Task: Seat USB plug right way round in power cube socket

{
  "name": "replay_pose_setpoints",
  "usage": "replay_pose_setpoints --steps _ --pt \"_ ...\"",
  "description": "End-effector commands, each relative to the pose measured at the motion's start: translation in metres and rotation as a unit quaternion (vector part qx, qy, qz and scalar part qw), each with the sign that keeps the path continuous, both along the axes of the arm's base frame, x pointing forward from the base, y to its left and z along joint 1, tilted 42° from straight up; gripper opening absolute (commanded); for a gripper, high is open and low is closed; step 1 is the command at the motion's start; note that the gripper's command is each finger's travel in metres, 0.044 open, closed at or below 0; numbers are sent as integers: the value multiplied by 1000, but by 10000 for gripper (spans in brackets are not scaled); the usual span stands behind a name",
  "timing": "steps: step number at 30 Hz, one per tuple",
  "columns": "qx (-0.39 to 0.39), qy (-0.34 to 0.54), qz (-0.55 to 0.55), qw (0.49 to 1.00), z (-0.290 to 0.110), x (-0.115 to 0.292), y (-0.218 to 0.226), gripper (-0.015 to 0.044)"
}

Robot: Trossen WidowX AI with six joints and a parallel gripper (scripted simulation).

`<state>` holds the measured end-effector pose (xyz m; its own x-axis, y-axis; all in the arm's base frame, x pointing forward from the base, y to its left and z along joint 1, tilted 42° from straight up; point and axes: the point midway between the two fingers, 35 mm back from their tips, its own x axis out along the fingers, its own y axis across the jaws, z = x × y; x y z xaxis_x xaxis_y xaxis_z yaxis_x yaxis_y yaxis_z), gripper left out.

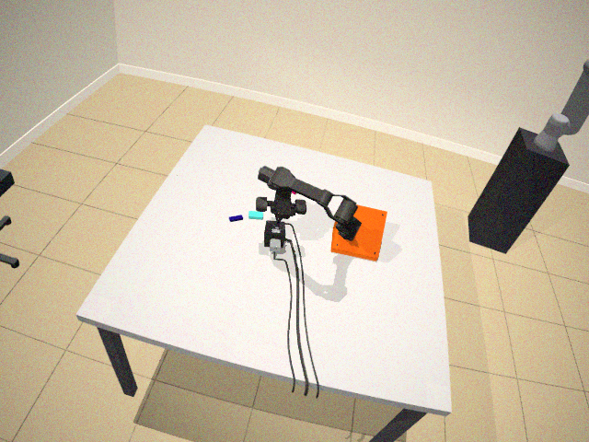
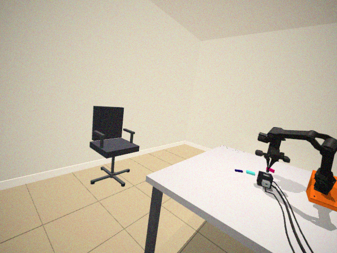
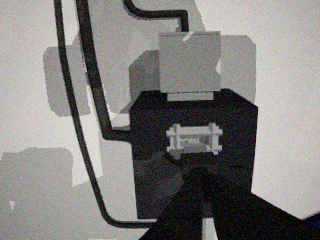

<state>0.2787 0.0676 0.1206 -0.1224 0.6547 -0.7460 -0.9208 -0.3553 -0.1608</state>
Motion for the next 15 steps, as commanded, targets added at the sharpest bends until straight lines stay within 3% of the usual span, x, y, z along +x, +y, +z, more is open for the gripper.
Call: replay_pose_setpoints --steps 1,15 --pt "1 0 -2 1000 0 0 1 0" --pt "1 1 -3 1000 -1 0 2 0"
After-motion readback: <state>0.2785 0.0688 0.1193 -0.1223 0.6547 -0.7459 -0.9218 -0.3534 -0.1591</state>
